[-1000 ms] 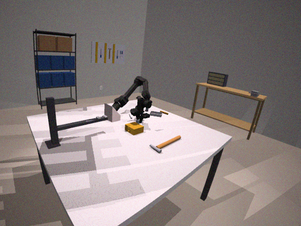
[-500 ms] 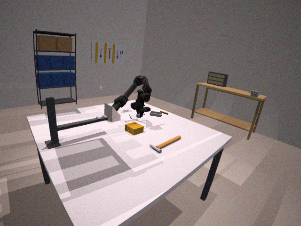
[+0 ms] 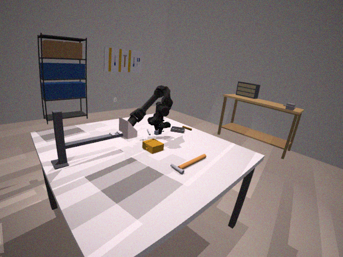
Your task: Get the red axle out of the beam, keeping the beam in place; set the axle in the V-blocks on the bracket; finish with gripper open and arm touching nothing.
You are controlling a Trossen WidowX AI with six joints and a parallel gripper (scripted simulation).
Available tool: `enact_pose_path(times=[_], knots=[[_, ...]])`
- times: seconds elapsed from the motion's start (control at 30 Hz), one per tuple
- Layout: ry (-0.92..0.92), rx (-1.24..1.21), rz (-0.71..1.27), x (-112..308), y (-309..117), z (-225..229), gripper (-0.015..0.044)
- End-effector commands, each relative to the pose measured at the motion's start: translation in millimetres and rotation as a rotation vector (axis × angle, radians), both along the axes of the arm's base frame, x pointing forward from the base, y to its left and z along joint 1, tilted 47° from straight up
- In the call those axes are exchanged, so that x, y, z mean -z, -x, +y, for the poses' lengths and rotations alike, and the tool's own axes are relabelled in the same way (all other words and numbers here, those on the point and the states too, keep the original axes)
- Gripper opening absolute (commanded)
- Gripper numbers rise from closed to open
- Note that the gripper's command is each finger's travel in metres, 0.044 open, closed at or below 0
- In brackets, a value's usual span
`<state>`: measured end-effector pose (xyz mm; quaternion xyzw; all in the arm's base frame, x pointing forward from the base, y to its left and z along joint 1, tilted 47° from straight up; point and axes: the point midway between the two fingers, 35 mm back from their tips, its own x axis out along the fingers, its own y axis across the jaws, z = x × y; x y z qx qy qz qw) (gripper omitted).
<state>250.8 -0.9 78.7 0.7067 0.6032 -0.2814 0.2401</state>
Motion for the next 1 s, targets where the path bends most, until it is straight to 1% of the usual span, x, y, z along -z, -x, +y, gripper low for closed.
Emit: enact_pose_path(times=[0.0, 0.5, 0.97], knots=[[0.014, 0.000, -0.005, 10, -9, -16, 0.0000], [0.023, 0.004, -0.002, 56, -26, -69, 0.0000], [0.018, 0.003, -0.001, 109, -26, -117, 0.0000]])
